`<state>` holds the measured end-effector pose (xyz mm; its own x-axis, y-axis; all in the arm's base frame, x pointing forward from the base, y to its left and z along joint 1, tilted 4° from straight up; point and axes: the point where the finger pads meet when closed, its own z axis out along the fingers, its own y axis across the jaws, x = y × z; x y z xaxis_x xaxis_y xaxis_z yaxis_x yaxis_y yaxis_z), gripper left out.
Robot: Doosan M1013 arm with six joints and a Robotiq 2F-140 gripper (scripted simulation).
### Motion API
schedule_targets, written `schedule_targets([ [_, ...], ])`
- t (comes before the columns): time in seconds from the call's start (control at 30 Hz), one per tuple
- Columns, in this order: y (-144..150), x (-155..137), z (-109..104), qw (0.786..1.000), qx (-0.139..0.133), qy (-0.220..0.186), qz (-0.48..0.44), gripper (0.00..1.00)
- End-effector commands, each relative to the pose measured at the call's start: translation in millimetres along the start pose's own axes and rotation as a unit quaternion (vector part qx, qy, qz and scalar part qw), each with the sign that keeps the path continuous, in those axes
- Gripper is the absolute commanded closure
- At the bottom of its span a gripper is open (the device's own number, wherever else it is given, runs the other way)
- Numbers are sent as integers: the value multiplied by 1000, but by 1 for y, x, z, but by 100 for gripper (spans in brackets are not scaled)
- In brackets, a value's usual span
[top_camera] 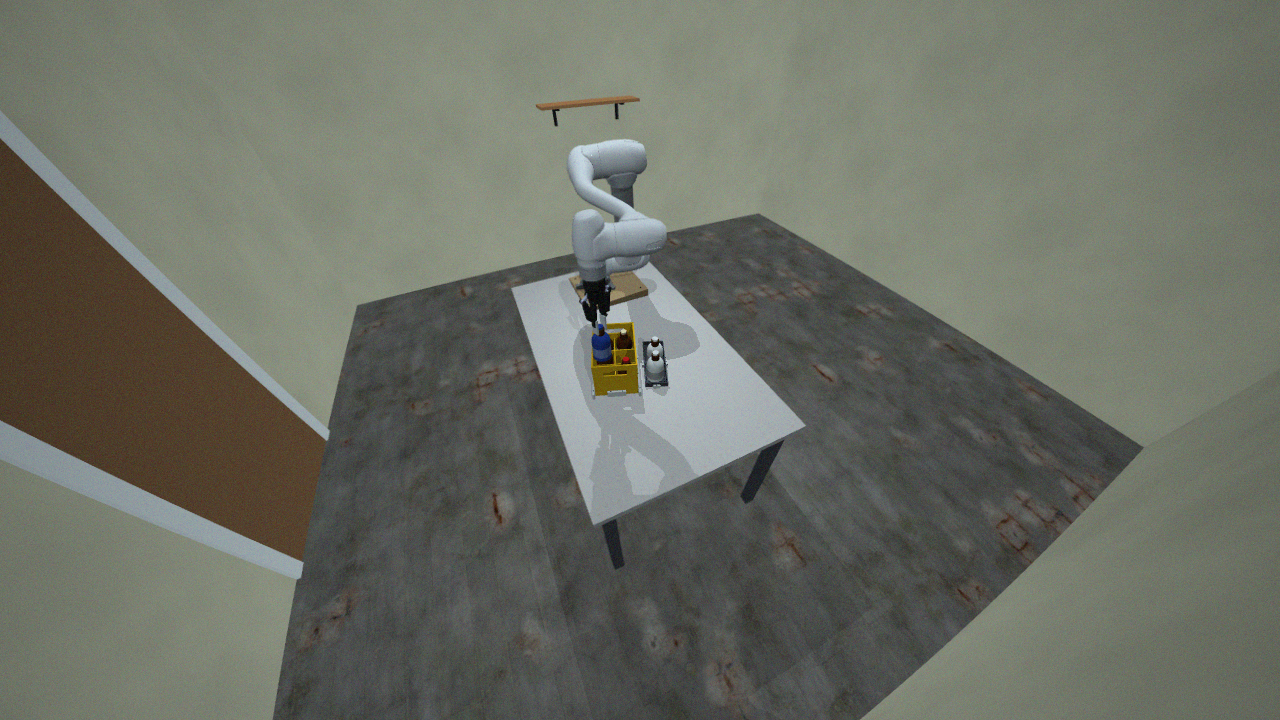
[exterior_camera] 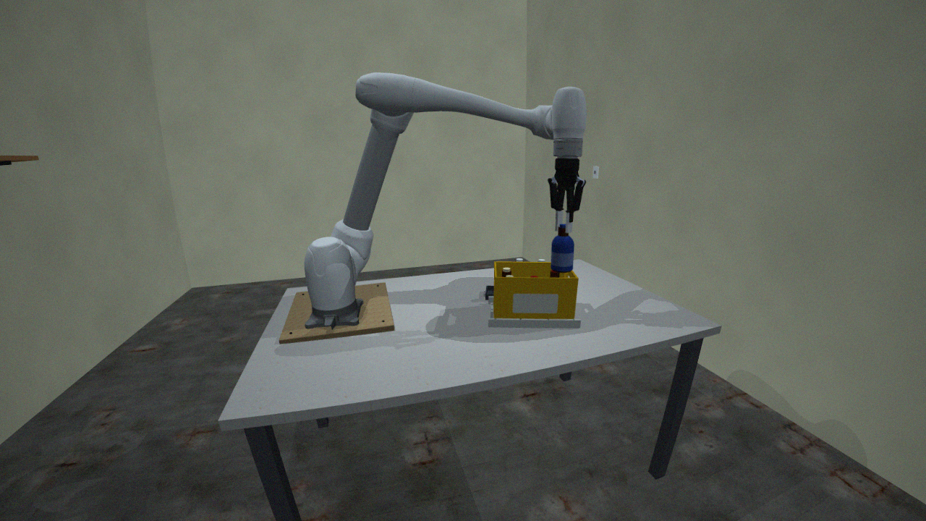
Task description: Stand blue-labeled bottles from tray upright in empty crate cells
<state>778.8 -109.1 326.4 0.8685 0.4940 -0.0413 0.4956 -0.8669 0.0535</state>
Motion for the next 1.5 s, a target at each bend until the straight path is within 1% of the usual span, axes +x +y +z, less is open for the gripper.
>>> schedule_targets([
  [0.0, 0, 0, 0, 1000, 0, 0, 0, 100],
  [1.07, 0, 0, 0, 1000, 0, 0, 0, 100],
  [1.47, 0, 0, 5, 1000, 0, 0, 0, 100],
])
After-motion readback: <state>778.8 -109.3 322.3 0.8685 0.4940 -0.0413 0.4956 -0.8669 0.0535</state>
